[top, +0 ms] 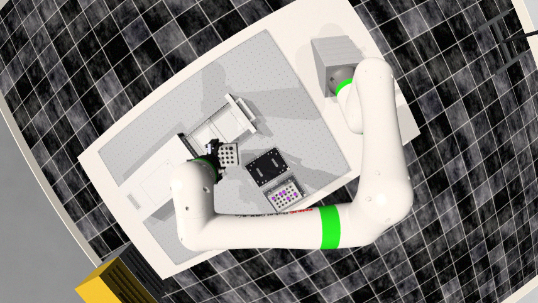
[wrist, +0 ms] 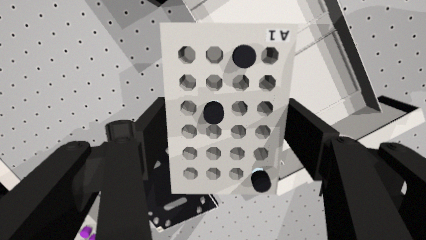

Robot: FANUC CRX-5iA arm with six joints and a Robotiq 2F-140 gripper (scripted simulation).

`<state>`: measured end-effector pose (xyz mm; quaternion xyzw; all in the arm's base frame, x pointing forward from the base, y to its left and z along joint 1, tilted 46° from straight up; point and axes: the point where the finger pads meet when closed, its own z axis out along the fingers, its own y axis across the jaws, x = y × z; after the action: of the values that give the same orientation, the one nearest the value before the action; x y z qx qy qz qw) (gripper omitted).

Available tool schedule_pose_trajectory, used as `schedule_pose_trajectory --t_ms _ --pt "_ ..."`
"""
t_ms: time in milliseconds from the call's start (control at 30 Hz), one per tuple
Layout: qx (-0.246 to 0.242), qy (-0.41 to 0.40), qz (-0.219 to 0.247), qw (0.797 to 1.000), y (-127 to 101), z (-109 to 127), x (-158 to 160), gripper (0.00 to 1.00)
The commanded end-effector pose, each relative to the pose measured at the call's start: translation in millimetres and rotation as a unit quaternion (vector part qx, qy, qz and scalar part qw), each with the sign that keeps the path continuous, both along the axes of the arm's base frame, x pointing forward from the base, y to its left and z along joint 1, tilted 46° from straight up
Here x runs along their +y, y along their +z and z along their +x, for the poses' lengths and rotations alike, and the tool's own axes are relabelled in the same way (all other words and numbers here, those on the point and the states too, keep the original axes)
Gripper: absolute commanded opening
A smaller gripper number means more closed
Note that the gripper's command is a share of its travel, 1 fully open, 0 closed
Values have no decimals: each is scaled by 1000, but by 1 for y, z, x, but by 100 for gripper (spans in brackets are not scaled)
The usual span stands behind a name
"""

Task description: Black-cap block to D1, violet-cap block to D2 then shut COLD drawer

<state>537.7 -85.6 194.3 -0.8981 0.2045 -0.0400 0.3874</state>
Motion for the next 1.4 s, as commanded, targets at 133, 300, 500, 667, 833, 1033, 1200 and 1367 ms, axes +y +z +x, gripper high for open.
schedule_pose_trajectory --t_ms 133,300,500,667,833,1033,1200,1367 --pt "-54 53 -18 997 7 -10 9 10" --pt "-99 99 -34 990 12 -19 17 10" --pt "-153 154 -52 975 19 -29 28 10" --pt "-171 173 -58 968 22 -34 33 10" --pt "-171 173 -58 968 28 -43 42 10" --pt "-171 173 -58 968 34 -53 52 10" --pt "-171 173 -58 968 39 -60 59 10" --pt "-171 173 -58 968 43 -67 66 10"
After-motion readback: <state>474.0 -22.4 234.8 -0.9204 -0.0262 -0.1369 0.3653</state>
